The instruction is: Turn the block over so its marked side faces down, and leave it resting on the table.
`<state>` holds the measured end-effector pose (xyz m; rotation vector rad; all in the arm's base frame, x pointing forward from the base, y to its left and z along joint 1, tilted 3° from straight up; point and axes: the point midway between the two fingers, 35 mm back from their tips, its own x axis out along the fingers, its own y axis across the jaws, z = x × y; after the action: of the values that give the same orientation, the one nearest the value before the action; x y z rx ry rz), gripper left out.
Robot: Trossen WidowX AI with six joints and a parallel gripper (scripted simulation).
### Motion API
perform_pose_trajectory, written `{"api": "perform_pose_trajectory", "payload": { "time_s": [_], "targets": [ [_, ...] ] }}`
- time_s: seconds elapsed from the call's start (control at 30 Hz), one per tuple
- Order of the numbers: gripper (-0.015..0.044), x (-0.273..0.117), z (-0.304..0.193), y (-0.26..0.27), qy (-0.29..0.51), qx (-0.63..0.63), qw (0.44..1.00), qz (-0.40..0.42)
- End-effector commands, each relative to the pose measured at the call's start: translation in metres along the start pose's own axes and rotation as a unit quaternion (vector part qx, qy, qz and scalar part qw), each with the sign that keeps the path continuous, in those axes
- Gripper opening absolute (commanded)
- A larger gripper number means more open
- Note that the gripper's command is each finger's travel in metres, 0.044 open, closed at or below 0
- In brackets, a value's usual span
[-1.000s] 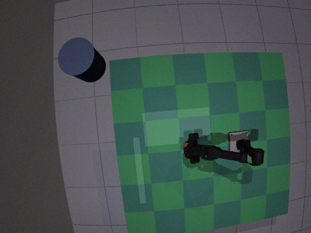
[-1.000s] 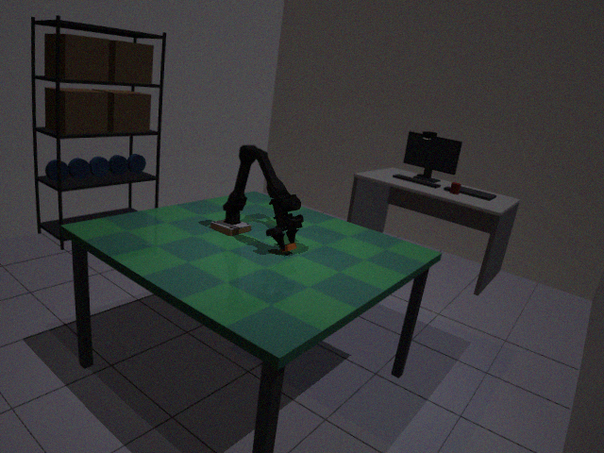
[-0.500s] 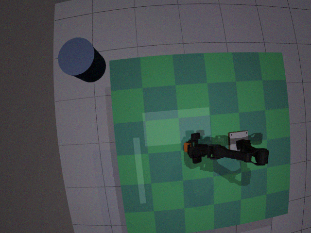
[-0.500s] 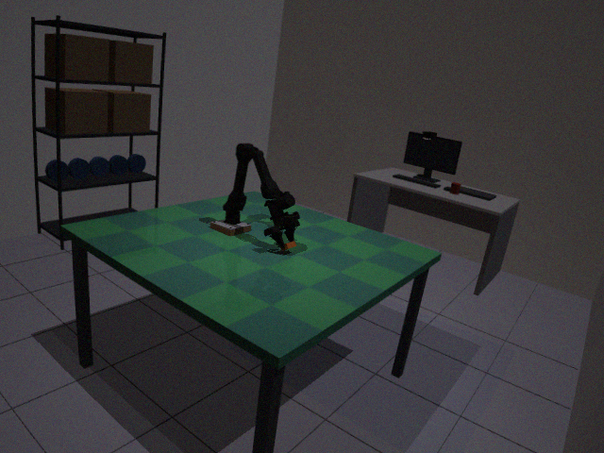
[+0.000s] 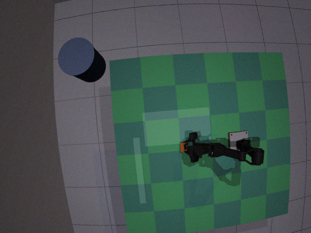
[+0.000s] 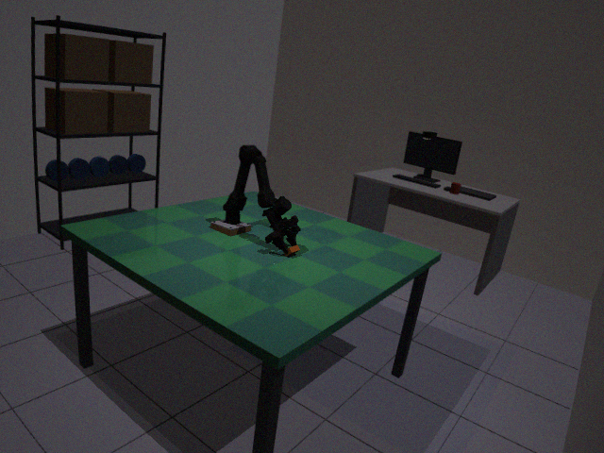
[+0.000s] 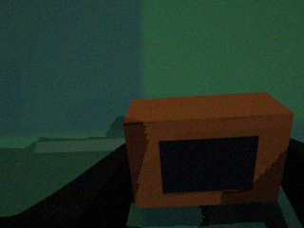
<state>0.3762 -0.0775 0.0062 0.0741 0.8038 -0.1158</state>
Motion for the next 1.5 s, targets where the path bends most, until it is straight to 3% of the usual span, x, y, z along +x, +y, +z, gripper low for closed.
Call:
{"api": "perform_pose_trajectory", "payload": {
  "time_s": [0.0, 0.8, 1.47],
  "targets": [
    [0.0, 0.006, -0.005, 0.0, -0.026, 0.002, 1.0, 0.002],
    [0.0, -0.008, -0.02, 0.003, -0.194, 0.001, 0.981, 0.003],
    [0.0, -0.011, -0.018, 0.003, -0.211, 0.001, 0.977, 0.004]
  ]
}}
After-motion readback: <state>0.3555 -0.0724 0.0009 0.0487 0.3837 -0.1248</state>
